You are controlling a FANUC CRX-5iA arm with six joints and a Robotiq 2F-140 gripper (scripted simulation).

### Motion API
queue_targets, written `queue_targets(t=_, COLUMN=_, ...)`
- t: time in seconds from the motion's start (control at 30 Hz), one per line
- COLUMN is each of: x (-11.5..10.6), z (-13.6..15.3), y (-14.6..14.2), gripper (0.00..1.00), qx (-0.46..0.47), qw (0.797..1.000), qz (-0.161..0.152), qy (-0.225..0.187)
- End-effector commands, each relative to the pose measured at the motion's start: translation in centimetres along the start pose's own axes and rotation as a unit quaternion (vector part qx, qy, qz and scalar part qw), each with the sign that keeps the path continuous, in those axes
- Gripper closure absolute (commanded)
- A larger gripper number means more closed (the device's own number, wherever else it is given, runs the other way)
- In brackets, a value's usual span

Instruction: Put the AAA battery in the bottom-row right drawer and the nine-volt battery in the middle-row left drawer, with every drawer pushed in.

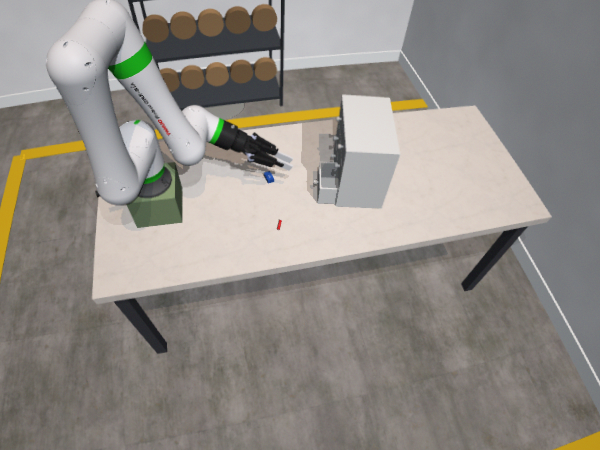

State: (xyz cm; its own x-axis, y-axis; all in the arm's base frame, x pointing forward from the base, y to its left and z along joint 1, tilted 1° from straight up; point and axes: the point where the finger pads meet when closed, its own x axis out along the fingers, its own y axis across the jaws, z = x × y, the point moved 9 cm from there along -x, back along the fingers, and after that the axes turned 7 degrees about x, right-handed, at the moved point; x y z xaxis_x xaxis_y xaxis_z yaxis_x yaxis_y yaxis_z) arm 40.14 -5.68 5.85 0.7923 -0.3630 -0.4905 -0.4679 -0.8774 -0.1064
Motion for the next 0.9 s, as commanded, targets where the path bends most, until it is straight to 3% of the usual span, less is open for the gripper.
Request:
queue_targets(t=0.0, x=-0.1, z=-0.1, y=0.0, gripper=0.80, qx=0.000, qw=1.000, qz=-0.002, qy=-0.001)
queue_targets(t=0.17, x=-0.3, z=-0.4, y=-1.4, gripper=0.80, qx=-0.019, qw=0.999, qz=-0.025, qy=0.008)
queue_targets(t=0.3, x=-1.2, z=-0.8, y=-4.5, gripper=0.80, qx=-0.064, qw=0.994, qz=-0.084, qy=0.029)
queue_targets(t=0.37, x=-1.2, z=-0.8, y=-4.5, gripper=0.80, qx=-0.064, qw=0.994, qz=-0.084, qy=0.029)
queue_targets(t=0.47, x=-2.7, z=-0.8, y=-8.1, gripper=0.80, qx=-0.120, qw=0.979, qz=-0.156, qy=0.052)
queue_targets(t=0.5, x=-2.7, z=-0.8, y=-8.1, gripper=0.80, qx=-0.120, qw=0.979, qz=-0.156, qy=0.052)
queue_targets(t=0.53, x=-3.4, z=-0.7, y=-9.4, gripper=0.80, qx=-0.142, qw=0.970, qz=-0.185, qy=0.061)
queue_targets(t=0.57, x=-3.4, z=-0.7, y=-9.4, gripper=0.80, qx=-0.142, qw=0.970, qz=-0.185, qy=0.061)
queue_targets(t=0.6, x=-4.2, z=-0.5, y=-10.7, gripper=0.80, qx=-0.166, qw=0.960, qz=-0.216, qy=0.070)
queue_targets(t=0.63, x=-4.2, z=-0.5, y=-10.7, gripper=0.80, qx=-0.166, qw=0.960, qz=-0.216, qy=0.070)
queue_targets(t=0.67, x=-5.2, z=-0.3, y=-12.0, gripper=0.80, qx=-0.192, qw=0.946, qz=-0.249, qy=0.079)
queue_targets(t=0.7, x=-5.2, z=-0.3, y=-12.0, gripper=0.80, qx=-0.192, qw=0.946, qz=-0.249, qy=0.079)
queue_targets(t=0.73, x=-6.2, z=0.1, y=-13.2, gripper=0.80, qx=-0.220, qw=0.930, qz=-0.283, qy=0.088)
queue_targets(t=0.77, x=-6.2, z=0.1, y=-13.2, gripper=0.80, qx=-0.220, qw=0.930, qz=-0.283, qy=0.088)
queue_targets(t=0.8, x=-7.3, z=0.7, y=-14.3, gripper=0.80, qx=-0.248, qw=0.910, qz=-0.318, qy=0.096)
queue_targets(t=0.83, x=-7.3, z=0.7, y=-14.3, gripper=0.80, qx=-0.248, qw=0.910, qz=-0.318, qy=0.096)
queue_targets(t=0.87, x=-8.5, z=1.3, y=-15.3, gripper=0.80, qx=-0.278, qw=0.887, qz=-0.354, qy=0.104)
